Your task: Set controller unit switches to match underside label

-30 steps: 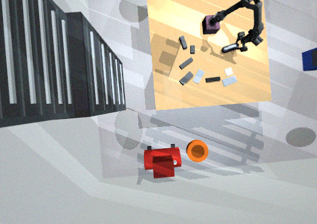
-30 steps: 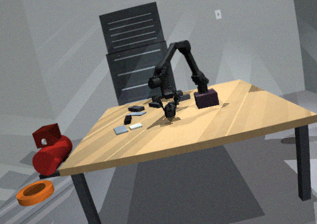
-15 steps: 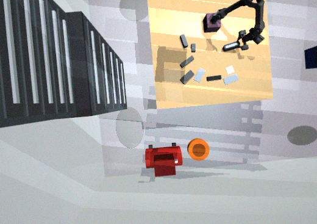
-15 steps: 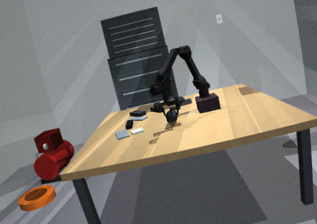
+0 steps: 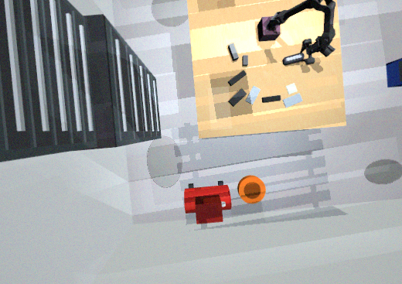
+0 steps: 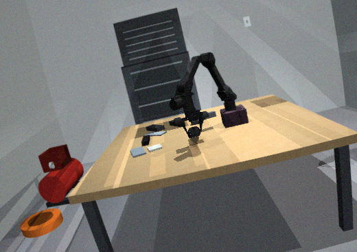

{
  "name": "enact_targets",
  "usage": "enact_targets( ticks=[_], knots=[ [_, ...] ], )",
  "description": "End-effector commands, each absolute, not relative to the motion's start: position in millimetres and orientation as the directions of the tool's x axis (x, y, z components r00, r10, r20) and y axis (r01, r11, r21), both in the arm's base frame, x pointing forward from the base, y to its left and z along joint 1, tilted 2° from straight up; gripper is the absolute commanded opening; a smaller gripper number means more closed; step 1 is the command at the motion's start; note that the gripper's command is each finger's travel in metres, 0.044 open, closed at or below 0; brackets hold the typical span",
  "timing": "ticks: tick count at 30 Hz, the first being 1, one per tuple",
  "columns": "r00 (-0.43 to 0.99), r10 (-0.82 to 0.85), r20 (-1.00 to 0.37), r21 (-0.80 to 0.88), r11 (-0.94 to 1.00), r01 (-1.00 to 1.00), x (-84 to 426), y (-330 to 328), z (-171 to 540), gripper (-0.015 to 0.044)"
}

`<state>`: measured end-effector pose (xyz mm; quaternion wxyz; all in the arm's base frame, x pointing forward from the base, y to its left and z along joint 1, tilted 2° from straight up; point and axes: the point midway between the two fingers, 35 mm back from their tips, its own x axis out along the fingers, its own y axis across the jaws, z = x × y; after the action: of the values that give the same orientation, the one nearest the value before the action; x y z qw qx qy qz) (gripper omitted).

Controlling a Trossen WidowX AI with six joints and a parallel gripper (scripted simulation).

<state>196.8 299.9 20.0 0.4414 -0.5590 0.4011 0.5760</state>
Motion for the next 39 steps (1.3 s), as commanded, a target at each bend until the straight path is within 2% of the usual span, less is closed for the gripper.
enact_targets(
  ticks=[1,39],
  knots=[
    [0.019,0.054,-0.998,-0.033,-0.284,-0.958,197,300,17,0.0338],
    [0.019,0.054,-0.998,-0.033,-0.284,-0.958,197,305,-12,0.0338]
  ],
)
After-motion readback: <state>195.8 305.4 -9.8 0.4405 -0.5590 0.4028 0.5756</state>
